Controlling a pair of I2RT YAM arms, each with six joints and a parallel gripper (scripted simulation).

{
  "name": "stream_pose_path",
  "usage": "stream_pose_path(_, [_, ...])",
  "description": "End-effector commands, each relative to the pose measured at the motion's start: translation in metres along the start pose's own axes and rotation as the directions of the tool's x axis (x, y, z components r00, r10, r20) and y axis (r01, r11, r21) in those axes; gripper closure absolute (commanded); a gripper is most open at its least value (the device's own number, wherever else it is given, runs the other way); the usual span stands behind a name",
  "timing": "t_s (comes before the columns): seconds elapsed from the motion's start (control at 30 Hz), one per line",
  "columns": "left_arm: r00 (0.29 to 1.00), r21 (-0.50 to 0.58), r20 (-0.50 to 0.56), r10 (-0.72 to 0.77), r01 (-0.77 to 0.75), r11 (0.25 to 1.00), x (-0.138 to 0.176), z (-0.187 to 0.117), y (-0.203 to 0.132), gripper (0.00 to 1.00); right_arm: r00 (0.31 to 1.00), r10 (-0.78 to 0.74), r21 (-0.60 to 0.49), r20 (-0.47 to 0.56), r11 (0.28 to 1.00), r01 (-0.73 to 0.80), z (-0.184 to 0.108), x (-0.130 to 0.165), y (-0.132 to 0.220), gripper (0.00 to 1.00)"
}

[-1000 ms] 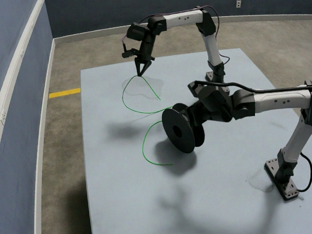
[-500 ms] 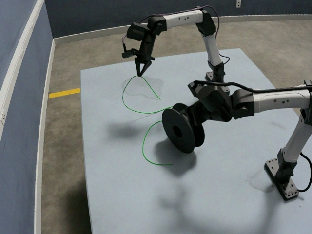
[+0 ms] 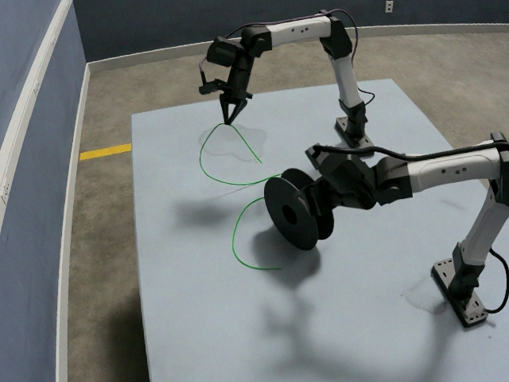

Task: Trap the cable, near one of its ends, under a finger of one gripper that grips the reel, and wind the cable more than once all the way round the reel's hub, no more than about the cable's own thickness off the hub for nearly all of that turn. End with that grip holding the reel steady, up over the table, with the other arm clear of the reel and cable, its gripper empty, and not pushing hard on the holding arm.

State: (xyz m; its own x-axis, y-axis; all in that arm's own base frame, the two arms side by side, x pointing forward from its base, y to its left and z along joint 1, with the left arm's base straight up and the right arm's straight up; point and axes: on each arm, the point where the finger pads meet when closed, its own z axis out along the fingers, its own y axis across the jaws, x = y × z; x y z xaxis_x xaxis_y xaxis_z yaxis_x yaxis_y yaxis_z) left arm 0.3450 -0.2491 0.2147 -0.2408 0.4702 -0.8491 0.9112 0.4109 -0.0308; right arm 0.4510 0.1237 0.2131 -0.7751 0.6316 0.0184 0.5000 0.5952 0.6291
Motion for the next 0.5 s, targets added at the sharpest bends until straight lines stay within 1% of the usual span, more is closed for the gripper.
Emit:
stream_pose_path(0.0, [1.000,0.000,0.013,0.016,-0.016,1.000,0.010,0.013,0.005,0.25,1.000,-0.018,-0.015,0.014,1.000,0.018,-0.001,-0.003,0.004,1.00])
stream_pose_path(0.23, [1.000,-0.001,0.016,0.018,-0.018,1.000,0.012,0.017,0.007,0.25,1.000,-0.016,-0.013,0.012,1.000,0.016,0.000,-0.002,0.002,1.00])
stream_pose_path(0.33, [1.000,-0.003,0.020,0.021,-0.021,1.000,0.013,0.014,0.005,0.25,0.999,-0.029,-0.033,0.029,0.999,0.030,-0.007,-0.006,0.012,1.00])
stream_pose_path(0.47, [0.998,-0.018,0.048,0.046,-0.045,0.999,-0.001,0.003,0.002,0.25,0.999,-0.028,-0.032,0.028,0.999,0.029,-0.007,-0.007,0.012,1.00])
